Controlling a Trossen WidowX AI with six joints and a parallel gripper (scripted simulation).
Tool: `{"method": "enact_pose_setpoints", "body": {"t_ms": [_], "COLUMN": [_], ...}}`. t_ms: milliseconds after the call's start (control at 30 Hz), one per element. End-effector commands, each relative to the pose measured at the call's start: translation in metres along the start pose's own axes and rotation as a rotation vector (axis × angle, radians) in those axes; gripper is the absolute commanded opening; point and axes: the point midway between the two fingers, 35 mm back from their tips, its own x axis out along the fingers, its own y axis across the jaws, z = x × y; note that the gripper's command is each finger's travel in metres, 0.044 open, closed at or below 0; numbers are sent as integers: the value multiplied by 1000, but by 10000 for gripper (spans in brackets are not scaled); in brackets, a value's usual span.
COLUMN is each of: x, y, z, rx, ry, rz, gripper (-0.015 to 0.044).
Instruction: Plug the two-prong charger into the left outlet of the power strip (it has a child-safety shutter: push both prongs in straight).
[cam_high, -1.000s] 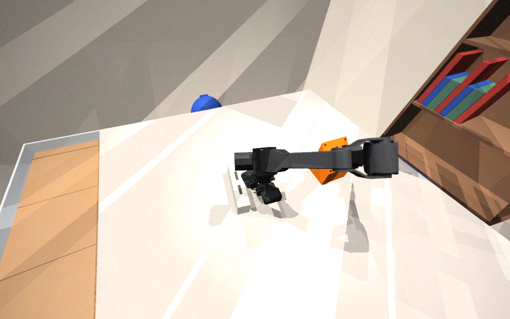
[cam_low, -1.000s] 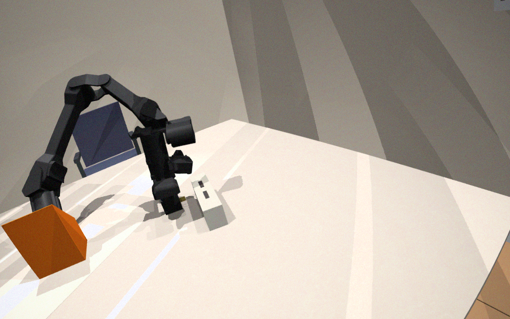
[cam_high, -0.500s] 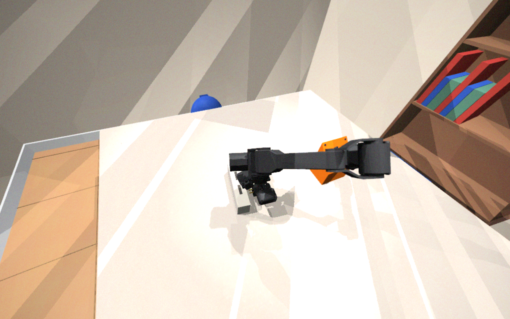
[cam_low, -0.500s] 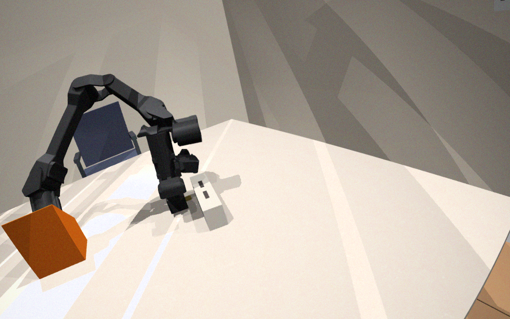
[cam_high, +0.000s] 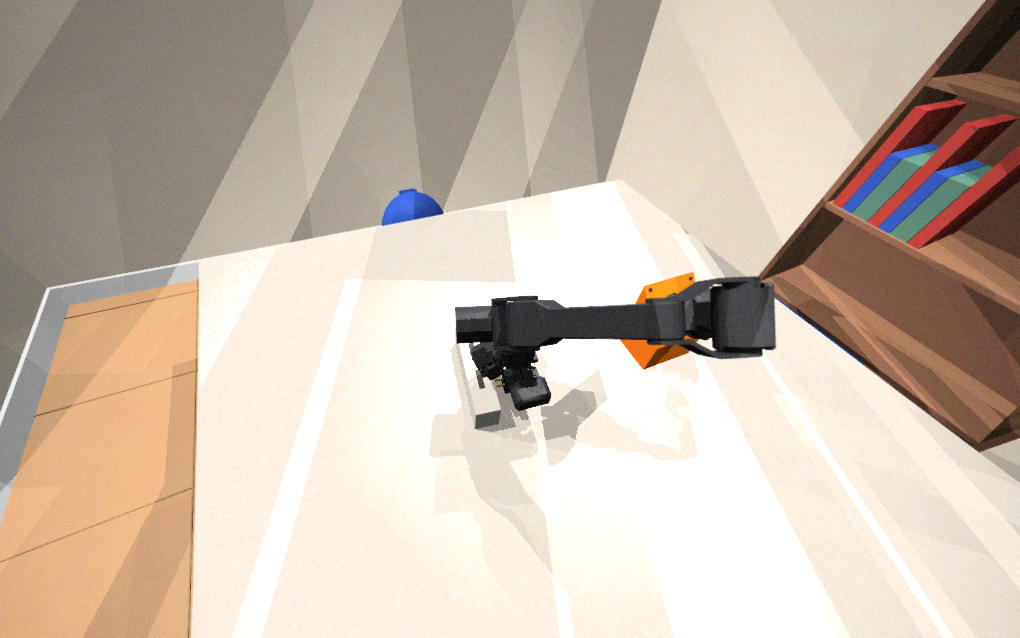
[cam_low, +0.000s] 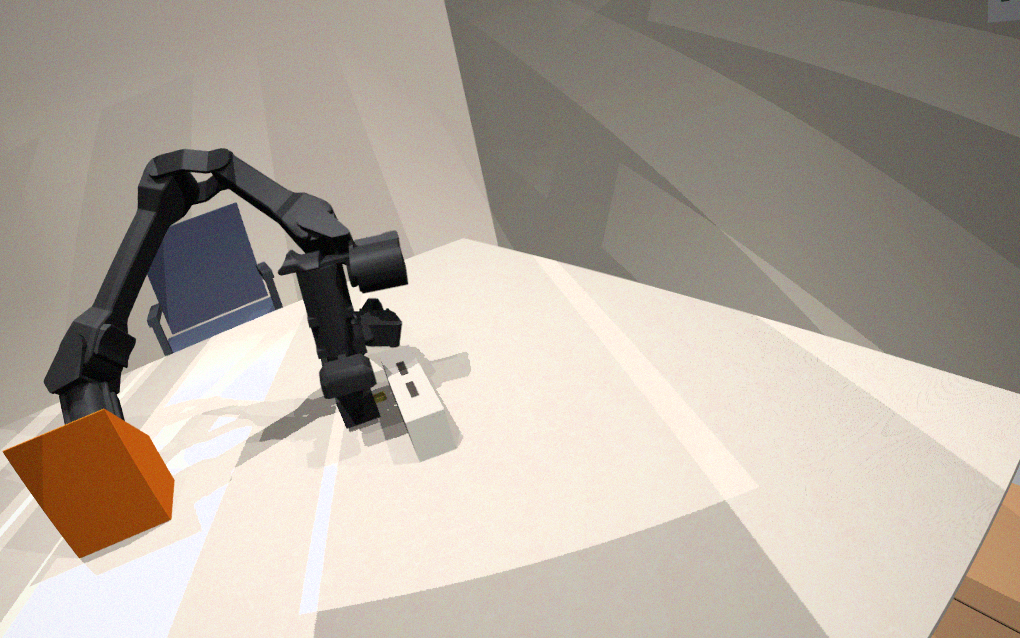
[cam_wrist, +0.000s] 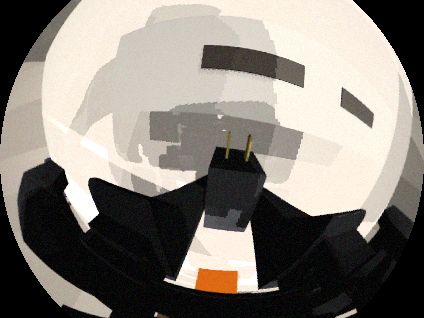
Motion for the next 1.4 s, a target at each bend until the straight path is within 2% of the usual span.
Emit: {"method": "enact_pose_setpoints", "body": {"t_ms": [0,1367], "x": [0,-1], "y": [1,1], "z": [1,11], "rx": [7,7], "ry": [2,1], "rz": [5,5], "gripper": [0,0]}}
